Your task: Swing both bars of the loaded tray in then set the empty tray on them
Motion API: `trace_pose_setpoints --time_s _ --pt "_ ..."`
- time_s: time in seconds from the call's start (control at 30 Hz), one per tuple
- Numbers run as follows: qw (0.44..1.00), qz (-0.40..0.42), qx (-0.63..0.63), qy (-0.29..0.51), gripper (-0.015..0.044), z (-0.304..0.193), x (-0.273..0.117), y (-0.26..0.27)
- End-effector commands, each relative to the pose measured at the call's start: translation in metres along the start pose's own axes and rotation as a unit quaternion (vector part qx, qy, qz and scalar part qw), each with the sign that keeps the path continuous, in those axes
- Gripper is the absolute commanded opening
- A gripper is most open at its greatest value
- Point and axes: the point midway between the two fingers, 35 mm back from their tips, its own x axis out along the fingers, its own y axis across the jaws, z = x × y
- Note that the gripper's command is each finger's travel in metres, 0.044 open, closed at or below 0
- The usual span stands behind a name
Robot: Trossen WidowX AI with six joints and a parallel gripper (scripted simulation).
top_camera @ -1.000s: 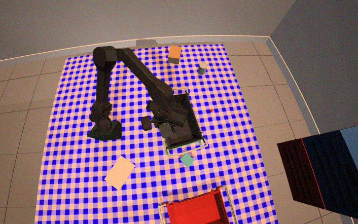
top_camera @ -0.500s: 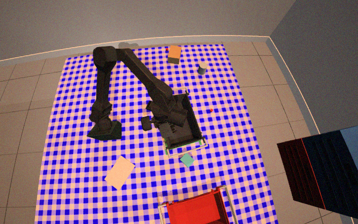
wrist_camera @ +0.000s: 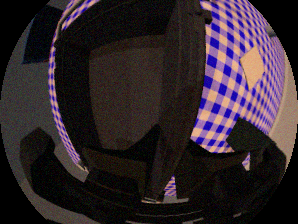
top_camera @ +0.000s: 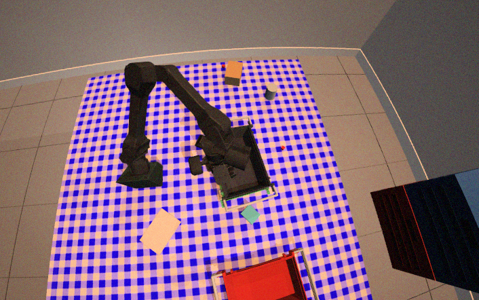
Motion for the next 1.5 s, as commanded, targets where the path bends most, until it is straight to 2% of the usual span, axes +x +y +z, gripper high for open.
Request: trace_pose_setpoints --time_s 0.0,1.47 --pt "1.000 -0.010 0.004 0.000 0.0000 -0.0016 0.0038 -0.0038" --pt "1.000 -0.010 0.004 0.000 0.0000 -0.0015 0.0122 -0.0066"
